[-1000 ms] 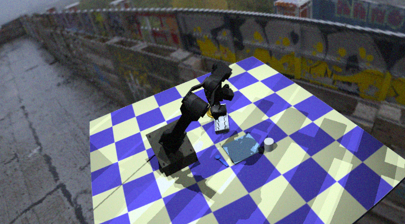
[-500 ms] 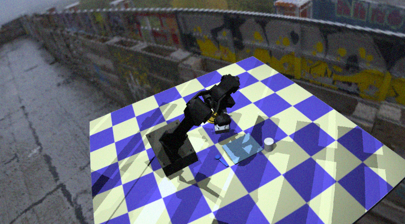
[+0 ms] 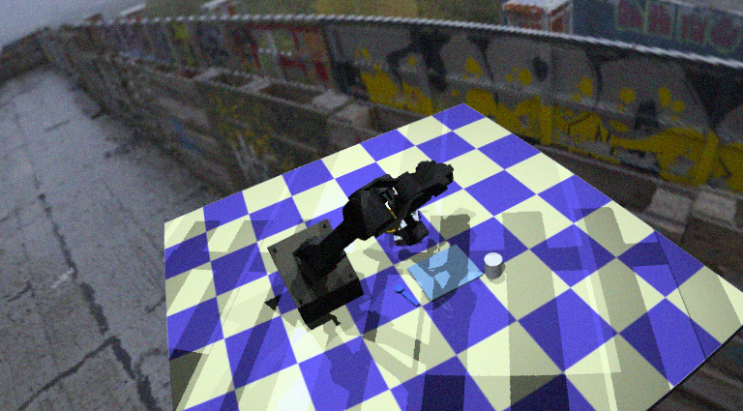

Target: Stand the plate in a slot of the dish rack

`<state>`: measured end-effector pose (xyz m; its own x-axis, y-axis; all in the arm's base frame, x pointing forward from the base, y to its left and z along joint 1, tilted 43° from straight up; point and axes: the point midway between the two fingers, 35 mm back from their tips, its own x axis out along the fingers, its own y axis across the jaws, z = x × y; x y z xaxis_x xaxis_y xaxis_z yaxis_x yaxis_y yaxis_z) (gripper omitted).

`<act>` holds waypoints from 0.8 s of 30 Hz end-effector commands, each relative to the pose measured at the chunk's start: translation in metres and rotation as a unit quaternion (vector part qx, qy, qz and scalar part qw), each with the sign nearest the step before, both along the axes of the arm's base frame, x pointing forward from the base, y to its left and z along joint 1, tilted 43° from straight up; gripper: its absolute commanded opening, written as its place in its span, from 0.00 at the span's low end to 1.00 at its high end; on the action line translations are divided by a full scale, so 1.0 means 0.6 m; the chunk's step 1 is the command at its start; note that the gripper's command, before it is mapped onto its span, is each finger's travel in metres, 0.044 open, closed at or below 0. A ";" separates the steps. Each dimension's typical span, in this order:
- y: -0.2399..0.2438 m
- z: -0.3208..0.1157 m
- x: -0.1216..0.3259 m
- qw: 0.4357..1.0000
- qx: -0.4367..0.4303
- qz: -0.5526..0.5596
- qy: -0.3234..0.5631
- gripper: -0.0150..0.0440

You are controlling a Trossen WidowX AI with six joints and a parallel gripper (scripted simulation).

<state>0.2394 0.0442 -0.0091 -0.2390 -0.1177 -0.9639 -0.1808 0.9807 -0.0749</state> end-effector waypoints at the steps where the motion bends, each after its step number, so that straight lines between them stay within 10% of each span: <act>1: -0.005 -0.010 -0.004 0.998 0.047 0.032 0.003 0.25; 24: -0.032 -0.037 0.006 0.941 0.251 0.211 -0.088 0.25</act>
<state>0.2442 0.0263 -0.0296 -0.1307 0.2614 -0.9563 -0.5359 0.7929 0.2899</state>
